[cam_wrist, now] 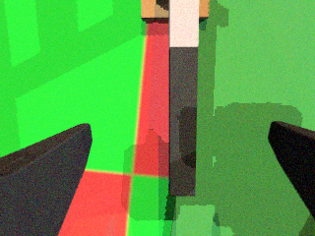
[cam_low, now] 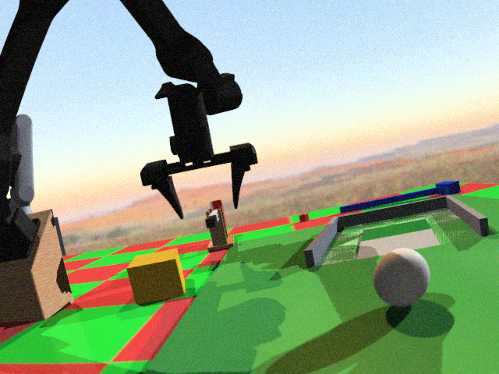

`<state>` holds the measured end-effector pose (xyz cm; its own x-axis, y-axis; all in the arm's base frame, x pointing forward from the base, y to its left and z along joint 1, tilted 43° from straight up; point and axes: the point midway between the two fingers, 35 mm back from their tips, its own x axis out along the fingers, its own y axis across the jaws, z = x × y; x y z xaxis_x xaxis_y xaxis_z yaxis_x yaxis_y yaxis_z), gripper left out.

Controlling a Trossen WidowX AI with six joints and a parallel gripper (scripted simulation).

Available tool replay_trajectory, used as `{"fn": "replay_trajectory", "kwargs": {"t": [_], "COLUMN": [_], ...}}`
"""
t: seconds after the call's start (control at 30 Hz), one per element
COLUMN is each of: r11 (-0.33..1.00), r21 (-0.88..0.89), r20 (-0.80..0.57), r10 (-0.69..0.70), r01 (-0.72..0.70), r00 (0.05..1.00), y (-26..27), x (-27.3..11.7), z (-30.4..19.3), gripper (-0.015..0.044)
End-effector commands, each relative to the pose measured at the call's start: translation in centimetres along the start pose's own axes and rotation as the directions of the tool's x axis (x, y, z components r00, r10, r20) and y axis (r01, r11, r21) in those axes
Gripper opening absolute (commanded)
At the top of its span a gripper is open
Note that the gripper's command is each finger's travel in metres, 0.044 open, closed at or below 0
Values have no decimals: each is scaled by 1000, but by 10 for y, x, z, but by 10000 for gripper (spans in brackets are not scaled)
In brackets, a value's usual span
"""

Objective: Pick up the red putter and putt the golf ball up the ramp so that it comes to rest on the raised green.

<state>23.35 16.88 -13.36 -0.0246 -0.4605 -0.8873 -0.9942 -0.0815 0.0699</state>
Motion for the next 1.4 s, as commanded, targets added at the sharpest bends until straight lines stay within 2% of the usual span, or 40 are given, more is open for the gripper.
{"fn": "replay_trajectory", "kwargs": {"t": [0.0, 0.13, 0.8, 1.3, 1.37], "r11": [1000, 1000, 1000, 1000, 1000], "r21": [-3, -3, -2, 0, 0], "r20": [0, -1, -2, 1, 1], "r10": [-8, -8, -8, -4, -4], "r01": [8, 8, 8, 4, 4], "r00": [1000, 1000, 1000, 1000, 1000], "y": [-2, -2, -2, -1, -1], "x": [6, 24, 46, 43, 43], "z": [-1, -6, -13, -11, -11], "gripper": [440, 440, 440, 46, 33]}}
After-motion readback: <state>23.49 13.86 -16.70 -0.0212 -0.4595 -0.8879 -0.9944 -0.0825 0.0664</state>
